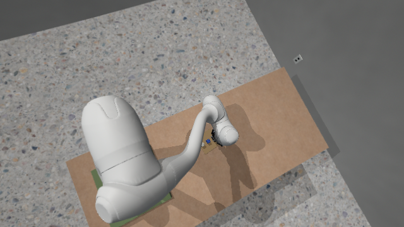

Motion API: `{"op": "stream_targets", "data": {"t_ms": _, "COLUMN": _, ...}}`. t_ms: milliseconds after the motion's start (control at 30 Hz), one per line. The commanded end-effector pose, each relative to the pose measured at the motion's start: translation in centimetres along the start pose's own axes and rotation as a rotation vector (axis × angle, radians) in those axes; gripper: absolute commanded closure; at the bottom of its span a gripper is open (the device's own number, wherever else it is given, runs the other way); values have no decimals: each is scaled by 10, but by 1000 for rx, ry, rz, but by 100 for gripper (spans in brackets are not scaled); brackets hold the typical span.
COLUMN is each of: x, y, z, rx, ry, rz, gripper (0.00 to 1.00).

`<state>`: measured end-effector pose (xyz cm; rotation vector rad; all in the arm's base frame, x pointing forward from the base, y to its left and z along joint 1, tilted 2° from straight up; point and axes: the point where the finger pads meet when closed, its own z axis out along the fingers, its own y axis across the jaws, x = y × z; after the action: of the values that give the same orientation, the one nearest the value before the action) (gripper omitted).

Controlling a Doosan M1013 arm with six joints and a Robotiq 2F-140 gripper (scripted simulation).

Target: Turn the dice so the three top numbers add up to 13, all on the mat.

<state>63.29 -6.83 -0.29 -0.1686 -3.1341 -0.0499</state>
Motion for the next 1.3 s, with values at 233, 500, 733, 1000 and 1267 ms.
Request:
{"op": "stream_targets", "data": {"t_ms": 233, "x": 0, "y": 0, "z": 0, "rx": 0, "ry": 0, "rz": 0, "gripper": 87}}
{"op": "stream_targets", "data": {"t_ms": 500, "x": 0, "y": 0, "z": 0, "rx": 0, "ry": 0, "rz": 0, "gripper": 87}}
{"op": "stream_targets", "data": {"t_ms": 733, "x": 0, "y": 0, "z": 0, "rx": 0, "ry": 0, "rz": 0, "gripper": 85}}
{"op": "stream_targets", "data": {"t_ms": 1000, "x": 0, "y": 0, "z": 0, "rx": 0, "ry": 0, "rz": 0, "gripper": 78}}
{"op": "stream_targets", "data": {"t_ms": 1267, "x": 0, "y": 0, "z": 0, "rx": 0, "ry": 0, "rz": 0, "gripper": 75}}
